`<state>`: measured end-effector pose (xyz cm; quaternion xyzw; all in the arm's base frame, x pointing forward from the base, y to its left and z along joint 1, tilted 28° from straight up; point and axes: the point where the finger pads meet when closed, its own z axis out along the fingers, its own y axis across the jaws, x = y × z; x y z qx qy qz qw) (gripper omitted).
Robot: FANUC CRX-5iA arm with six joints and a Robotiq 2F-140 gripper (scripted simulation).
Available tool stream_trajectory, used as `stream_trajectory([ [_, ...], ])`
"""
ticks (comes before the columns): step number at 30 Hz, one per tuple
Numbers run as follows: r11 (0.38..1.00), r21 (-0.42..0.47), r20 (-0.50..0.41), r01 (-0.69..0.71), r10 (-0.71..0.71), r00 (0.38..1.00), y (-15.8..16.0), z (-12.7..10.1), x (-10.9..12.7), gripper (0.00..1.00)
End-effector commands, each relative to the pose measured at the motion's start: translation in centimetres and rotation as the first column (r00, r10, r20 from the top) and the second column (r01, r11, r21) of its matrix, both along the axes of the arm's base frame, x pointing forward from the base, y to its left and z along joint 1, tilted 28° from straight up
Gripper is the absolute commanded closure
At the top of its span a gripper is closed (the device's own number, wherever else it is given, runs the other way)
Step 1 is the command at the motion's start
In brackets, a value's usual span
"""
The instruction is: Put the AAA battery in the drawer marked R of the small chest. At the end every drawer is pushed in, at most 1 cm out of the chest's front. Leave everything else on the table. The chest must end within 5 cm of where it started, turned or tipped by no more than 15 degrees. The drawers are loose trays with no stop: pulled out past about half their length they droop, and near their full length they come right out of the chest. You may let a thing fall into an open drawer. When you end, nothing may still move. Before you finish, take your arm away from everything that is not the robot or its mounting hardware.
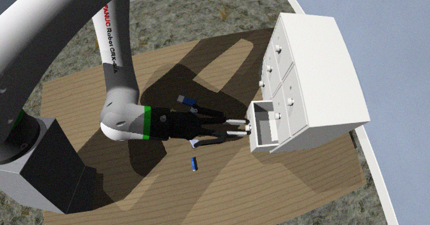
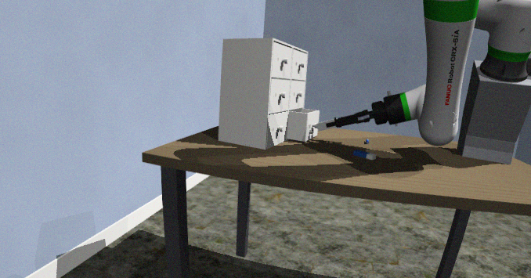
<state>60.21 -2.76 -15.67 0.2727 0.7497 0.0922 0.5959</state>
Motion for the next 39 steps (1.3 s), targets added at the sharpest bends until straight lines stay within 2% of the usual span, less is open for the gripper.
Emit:
stream_trajectory([
  [1, 1.0, 0.0, 0.0, 0.001, -0.001, 1.0, 0.7, 0.0, -1.8, 0.8],
  [12, 1.0, 0.0, 0.0, 0.001, -0.001, 1.0, 1.2, 0.0, -3.3, 0.8],
  [15, 1.0, 0.0, 0.0, 0.001, -0.001, 1.0, 0.8, 1.3, -4.3, 0.8],
  [19, 1.0, 0.0, 0.0, 0.001, -0.001, 1.0, -0.2, 4.8, -6.9, 0.8],
  [21, 1.0, 0.0, 0.0, 0.001, -0.001, 1.0, -0.2, 4.8, -6.9, 0.8],
  [26, 1.0, 0.0, 0.0, 0.001, -0.001, 1.0, -1.1, 8.1, -9.4, 0.8],
  [39, 1.0, 0.004, -0.008, -0.004, 0.004, 1.0, -1.3, 8.7, -9.8, 0.8],
])
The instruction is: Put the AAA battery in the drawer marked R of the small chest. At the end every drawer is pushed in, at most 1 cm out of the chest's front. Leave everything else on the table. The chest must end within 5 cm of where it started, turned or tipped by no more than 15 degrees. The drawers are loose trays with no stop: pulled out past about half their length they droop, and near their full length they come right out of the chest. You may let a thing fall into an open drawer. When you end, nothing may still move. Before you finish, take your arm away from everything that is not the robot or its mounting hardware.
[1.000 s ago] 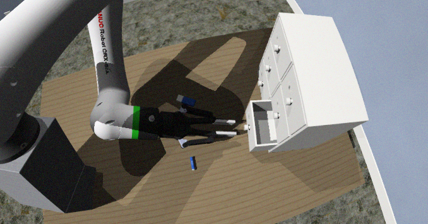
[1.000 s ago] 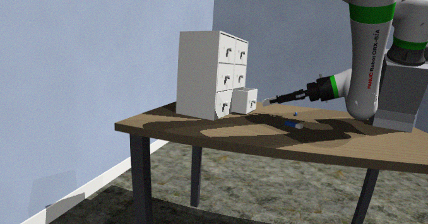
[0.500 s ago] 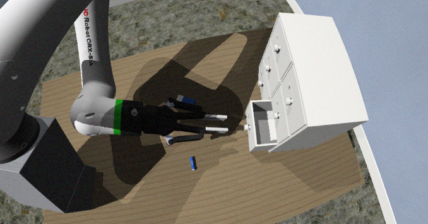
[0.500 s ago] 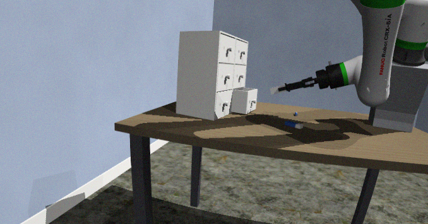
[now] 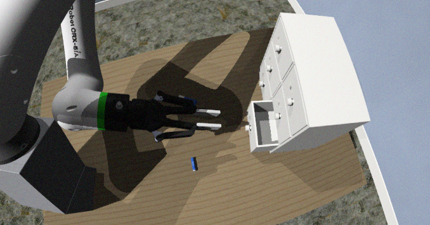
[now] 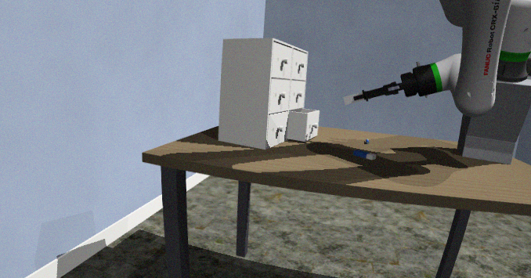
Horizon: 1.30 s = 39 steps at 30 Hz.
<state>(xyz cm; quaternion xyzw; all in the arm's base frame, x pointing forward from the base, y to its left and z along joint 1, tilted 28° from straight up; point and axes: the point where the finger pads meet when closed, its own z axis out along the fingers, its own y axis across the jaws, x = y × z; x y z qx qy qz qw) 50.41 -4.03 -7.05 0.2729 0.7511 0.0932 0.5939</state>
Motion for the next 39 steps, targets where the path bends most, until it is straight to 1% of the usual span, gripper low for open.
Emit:
stream_trajectory([
  [1, 1.0, 0.003, -0.008, -0.004, 0.004, 1.0, 0.0, 0.1, -0.1, 0.8],
  [7, 0.999, 0.02, -0.052, -0.029, 0.03, 0.998, 0.0, 0.5, -0.6, 0.8],
  [14, 0.996, 0.056, -0.136, -0.075, 0.082, 0.987, 0.0, 1.2, -1.5, 0.8],
  [16, 0.996, 0.056, -0.136, -0.075, 0.082, 0.987, 0.0, 1.2, -1.5, 0.8],
  [19, 0.992, 0.076, -0.179, -0.098, 0.11, 0.978, 0.0, 1.6, -2.1, 0.8],
  [30, 0.969, 0.169, -0.347, -0.178, 0.228, 0.91, -0.1, 3.1, -4.3, 0.8],
  [33, 0.967, 0.177, -0.359, -0.184, 0.238, 0.902, -0.1, 3.1, -4.5, 0.8],
  [39, 0.953, 0.219, -0.422, -0.209, 0.286, 0.86, -0.2, 3.8, -5.4, 0.8],
])
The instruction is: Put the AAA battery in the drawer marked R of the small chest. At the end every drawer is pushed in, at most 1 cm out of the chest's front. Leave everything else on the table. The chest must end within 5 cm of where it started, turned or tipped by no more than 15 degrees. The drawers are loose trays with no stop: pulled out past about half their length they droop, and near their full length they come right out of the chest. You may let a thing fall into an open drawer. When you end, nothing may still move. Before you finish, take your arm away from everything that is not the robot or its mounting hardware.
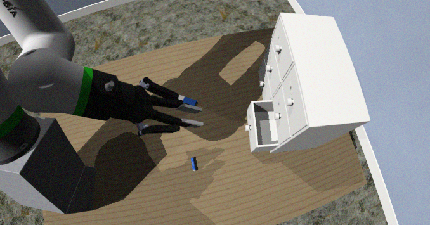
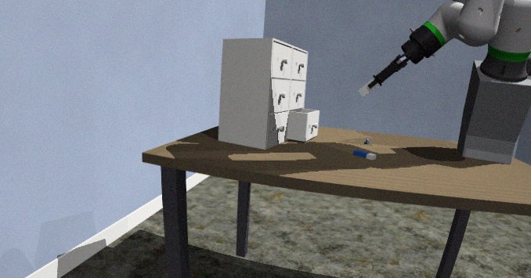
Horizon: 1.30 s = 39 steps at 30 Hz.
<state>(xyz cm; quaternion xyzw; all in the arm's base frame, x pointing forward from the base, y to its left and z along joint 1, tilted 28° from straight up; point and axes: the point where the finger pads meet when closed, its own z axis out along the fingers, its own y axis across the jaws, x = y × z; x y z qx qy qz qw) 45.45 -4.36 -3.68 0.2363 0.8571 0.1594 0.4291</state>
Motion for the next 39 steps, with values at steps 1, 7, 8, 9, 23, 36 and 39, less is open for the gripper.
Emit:
stream_trajectory([
  [1, 0.998, 0.039, -0.146, -0.043, 0.049, 0.988, 0.1, 0.6, -0.5, 0.8],
  [7, 0.993, 0.076, -0.231, -0.087, 0.103, 0.968, 0.0, 1.4, -1.4, 0.8],
  [8, 0.991, 0.087, -0.252, -0.099, 0.118, 0.96, 0.0, 1.6, -1.7, 0.8],
  [9, 0.989, 0.1, -0.277, -0.111, 0.135, 0.951, 0.0, 1.8, -2.0, 0.8],
  [23, 0.969, 0.173, -0.482, -0.179, 0.242, 0.842, -0.3, 4.6, -5.7, 0.8],
  [36, 0.944, 0.246, -0.567, -0.218, 0.323, 0.758, -0.3, 5.1, -6.5, 0.8],
  [39, 0.932, 0.281, -0.575, -0.231, 0.356, 0.736, -0.3, 5.1, -6.5, 0.8],
])
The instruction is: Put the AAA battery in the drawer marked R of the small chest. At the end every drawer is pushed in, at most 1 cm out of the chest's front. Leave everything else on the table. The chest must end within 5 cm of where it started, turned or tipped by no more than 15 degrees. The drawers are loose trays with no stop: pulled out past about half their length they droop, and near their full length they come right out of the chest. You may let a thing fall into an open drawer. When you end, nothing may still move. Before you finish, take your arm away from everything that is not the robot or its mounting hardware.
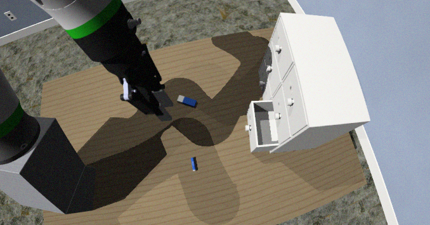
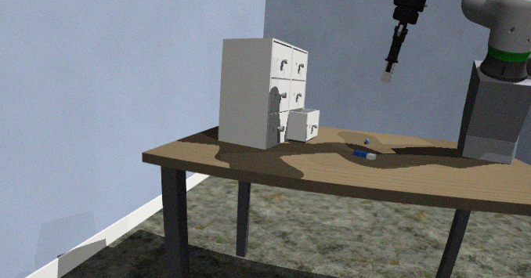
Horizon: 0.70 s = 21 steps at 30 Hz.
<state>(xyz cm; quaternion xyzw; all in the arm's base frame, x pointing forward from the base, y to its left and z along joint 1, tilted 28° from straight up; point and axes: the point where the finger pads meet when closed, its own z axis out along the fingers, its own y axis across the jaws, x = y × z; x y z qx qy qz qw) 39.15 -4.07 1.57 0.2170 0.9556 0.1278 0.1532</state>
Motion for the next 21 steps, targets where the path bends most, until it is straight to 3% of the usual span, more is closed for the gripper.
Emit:
stream_trajectory([
  [1, 0.968, 0.218, -0.101, -0.122, 0.147, 0.984, -0.6, -0.13, -0.15, 0.8],
  [21, 0.964, 0.232, -0.106, -0.129, 0.157, 0.982, -0.6, -0.13, -0.15, 0.8],
])
